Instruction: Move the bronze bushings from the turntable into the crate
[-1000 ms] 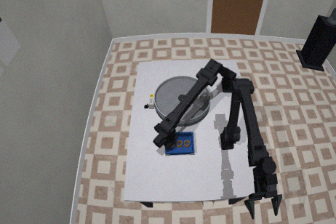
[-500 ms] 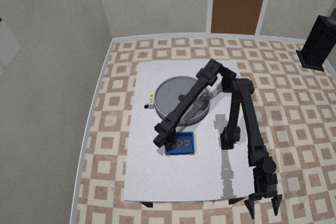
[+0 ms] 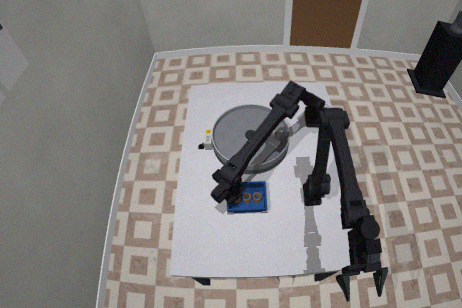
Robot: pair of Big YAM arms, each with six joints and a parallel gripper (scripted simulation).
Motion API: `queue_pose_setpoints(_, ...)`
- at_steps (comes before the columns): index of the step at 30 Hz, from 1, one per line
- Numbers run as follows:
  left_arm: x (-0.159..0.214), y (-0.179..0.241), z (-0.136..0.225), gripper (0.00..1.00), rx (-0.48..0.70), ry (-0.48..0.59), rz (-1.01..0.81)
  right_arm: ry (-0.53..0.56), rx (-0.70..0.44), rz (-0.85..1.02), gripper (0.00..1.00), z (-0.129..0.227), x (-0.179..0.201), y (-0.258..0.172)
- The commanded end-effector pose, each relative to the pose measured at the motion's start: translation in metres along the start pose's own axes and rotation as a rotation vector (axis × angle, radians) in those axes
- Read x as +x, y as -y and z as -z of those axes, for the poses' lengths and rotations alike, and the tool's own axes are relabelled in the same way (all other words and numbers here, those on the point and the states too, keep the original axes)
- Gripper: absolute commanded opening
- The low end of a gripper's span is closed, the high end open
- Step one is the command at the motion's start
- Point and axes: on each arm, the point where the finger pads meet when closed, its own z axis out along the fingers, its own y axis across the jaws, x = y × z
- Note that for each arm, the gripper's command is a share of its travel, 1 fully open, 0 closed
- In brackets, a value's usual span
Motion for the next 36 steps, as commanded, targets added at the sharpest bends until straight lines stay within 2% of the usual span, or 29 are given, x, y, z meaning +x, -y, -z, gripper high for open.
queue_pose_setpoints(1, -0.0143, -0.0032, 0.0060, 1.00, -0.005, 0.042, 0.016, 0.001, -0.010, -0.010, 0.00, -0.0028, -0.0107, -0.0045)
queue_pose_setpoints(16, -0.0143, -0.0032, 0.0060, 1.00, -0.005, 0.042, 0.016, 0.001, -0.010, -0.010, 0.00, -0.0028, -0.0107, -0.0045)
queue_pose_setpoints(17, -0.0143, -0.0032, 0.0060, 1.00, -0.005, 0.042, 0.016, 0.001, -0.010, -0.010, 0.16, -0.0028, -0.0107, -0.0045)
queue_pose_setpoints(36, -0.0143, -0.0032, 0.0060, 1.00, -0.005, 0.042, 0.016, 0.001, -0.010, -0.010, 0.16, -0.0028, -0.0107, -0.0045)
